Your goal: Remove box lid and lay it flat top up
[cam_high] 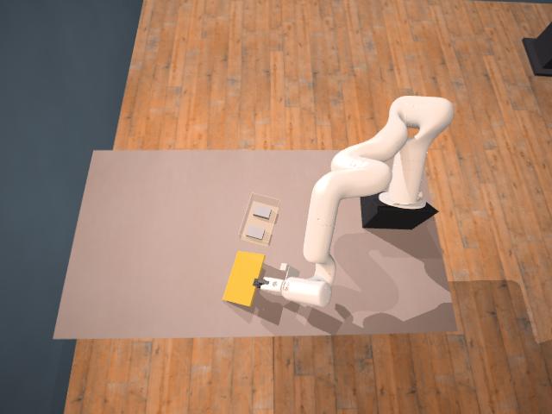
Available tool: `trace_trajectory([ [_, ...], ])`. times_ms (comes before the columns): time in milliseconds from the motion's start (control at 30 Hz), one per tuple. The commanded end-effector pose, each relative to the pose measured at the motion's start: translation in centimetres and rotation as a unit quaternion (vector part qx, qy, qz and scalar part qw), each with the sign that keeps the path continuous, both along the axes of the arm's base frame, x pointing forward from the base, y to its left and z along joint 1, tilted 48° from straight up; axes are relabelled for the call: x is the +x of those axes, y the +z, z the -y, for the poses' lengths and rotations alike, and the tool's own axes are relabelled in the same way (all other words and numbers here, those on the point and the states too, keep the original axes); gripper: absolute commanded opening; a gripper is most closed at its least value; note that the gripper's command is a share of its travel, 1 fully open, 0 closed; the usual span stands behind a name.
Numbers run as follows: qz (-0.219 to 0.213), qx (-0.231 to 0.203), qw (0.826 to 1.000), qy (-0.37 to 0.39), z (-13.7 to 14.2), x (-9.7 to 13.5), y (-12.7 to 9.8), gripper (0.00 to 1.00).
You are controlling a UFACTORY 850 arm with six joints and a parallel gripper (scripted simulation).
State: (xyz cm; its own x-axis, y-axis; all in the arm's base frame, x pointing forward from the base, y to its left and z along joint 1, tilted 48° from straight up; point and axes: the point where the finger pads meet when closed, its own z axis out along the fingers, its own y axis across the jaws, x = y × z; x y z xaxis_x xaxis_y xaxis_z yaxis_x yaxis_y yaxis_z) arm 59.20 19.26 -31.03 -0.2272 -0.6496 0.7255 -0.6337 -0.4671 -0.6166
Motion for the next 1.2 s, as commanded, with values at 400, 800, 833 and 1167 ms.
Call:
trace_trajectory([
  [400,0.042,-0.014,0.998,0.047,0.9,-0.9,-1.1,0.0],
  [800,0.065,-0.021,0.995,0.072,1.6,-1.4,-1.9,0.0],
  [833,0.065,-0.021,0.995,0.072,1.7,-1.5,-2.0,0.0],
  [1167,0.087,-0.029,0.991,0.097,2.0,-1.7,-2.4,0.0],
])
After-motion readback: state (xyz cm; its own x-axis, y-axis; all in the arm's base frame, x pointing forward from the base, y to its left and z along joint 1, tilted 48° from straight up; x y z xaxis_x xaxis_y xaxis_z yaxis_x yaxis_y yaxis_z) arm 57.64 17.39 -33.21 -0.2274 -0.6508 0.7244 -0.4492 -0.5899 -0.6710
